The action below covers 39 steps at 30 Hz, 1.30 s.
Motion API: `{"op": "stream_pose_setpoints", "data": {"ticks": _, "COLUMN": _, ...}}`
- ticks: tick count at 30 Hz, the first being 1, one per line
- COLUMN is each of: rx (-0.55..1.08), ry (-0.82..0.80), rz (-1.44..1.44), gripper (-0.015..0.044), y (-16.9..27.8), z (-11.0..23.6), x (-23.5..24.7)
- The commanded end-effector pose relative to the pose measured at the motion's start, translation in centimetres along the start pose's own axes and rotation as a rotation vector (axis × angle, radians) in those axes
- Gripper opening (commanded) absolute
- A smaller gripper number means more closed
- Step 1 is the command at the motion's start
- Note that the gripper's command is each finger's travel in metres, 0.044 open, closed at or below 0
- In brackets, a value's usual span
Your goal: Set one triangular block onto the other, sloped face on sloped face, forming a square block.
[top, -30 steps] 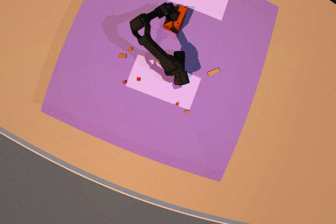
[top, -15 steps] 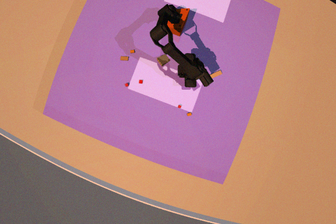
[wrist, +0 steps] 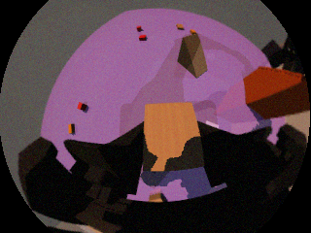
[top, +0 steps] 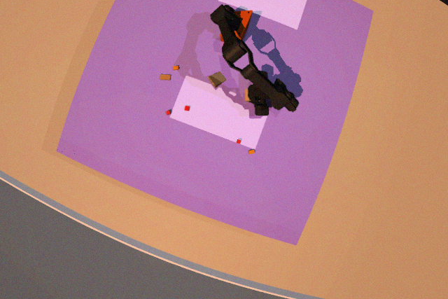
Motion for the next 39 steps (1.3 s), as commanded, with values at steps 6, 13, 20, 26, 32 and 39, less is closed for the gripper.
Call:
{"op": "stream_pose_setpoints", "data": {"ticks": 6, "rx": 0.008, "ry": 0.003, "rz": -0.002, "gripper": 0.0263, "y": -0.4, "z": 0.1, "x": 0.0}}
{"op": "stream_pose_setpoints", "data": {"ticks": 13, "rx": 0.008, "ry": 0.003, "rz": -0.002, "gripper": 0.044, "y": -0.4, "z": 0.1, "x": 0.0}}
{"op": "stream_pose_setpoints", "data": {"ticks": 20, "rx": 0.008, "ry": 0.003, "rz": -0.002, "gripper": 0.044, "y": -0.4, "z": 0.1, "x": 0.0}}
{"op": "stream_pose_setpoints", "data": {"ticks": 26, "rx": 0.016, "ry": -0.052, "rz": 0.085, "gripper": 0.044, "y": -3.6, "z": 5.0, "x": -1.0}}
{"op": "stream_pose_setpoints", "data": {"ticks": 32, "rx": 0.019, "ry": -0.092, "rz": 0.149, "gripper": 0.044, "y": -5.9, "z": 8.5, "x": -2.4}}
{"op": "stream_pose_setpoints", "data": {"ticks": 39, "rx": 0.471, "ry": 0.017, "rz": 0.131, "gripper": 0.044, "y": -9.8, "z": 2.8, "x": -1.6}}
Point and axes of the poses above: the point midway between the two fingers, 35 mm back from their tips, its own z axis back along the fingers, its own x axis across the jaws, y = z × x, the point moved 10 cm from there along z, back along the fingers, and after that the axes turned 14 degrees about z, right-handed, at the moved point
